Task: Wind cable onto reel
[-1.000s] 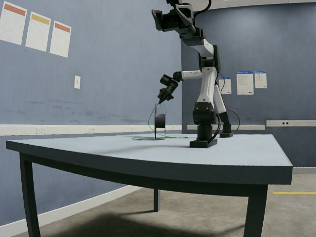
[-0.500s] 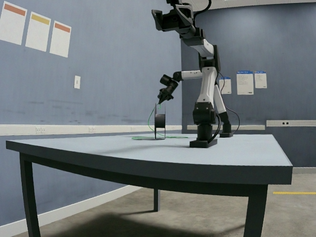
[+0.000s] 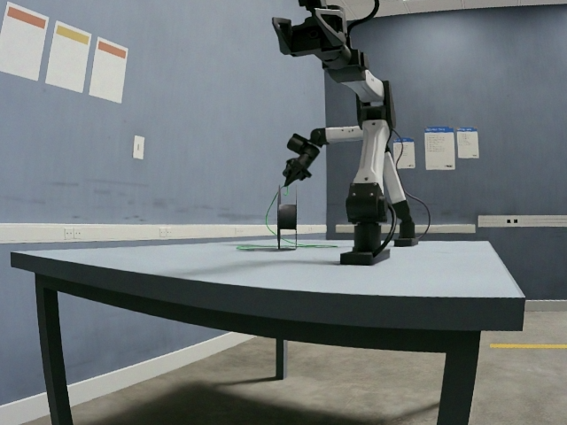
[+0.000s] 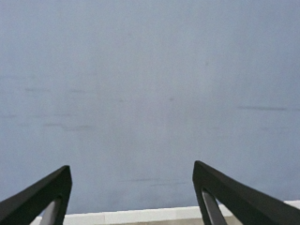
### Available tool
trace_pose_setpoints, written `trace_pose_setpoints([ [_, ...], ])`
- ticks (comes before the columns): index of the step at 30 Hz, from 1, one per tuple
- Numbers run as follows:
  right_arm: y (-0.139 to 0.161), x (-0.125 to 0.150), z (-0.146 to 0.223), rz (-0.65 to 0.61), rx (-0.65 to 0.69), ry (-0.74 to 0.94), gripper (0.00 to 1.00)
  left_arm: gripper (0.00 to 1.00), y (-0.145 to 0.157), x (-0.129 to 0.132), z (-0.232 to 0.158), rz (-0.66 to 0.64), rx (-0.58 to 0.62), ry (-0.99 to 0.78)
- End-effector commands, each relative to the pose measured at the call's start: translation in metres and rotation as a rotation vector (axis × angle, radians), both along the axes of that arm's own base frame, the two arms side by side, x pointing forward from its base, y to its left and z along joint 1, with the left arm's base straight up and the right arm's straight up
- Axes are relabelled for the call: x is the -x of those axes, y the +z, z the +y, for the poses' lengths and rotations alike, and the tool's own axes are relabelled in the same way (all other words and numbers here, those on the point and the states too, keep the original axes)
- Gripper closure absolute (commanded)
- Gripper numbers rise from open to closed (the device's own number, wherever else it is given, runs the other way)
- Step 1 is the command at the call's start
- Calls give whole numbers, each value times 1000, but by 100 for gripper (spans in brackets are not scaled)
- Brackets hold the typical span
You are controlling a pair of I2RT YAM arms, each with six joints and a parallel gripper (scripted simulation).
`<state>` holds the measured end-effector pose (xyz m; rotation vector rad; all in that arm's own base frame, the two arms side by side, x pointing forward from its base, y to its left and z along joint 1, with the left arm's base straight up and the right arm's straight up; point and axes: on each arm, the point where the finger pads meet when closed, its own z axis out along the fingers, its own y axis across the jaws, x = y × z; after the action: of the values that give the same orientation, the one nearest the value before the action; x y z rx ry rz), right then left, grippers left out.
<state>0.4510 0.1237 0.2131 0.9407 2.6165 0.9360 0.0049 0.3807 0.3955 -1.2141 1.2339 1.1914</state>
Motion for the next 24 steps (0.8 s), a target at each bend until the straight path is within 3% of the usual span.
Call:
trace_pose_setpoints([
  [1, 8, -10, 2, -43, 0, 5, 100, 25, 4, 3, -4, -11, -26, 10],
  [14, 8, -10, 2, -43, 0, 5, 100, 25, 0, -9, 1, 6, -12, -28],
  [24, 8, -10, 2, -43, 0, 5, 100, 25, 3, -47, 2, 27, 10, -145],
])
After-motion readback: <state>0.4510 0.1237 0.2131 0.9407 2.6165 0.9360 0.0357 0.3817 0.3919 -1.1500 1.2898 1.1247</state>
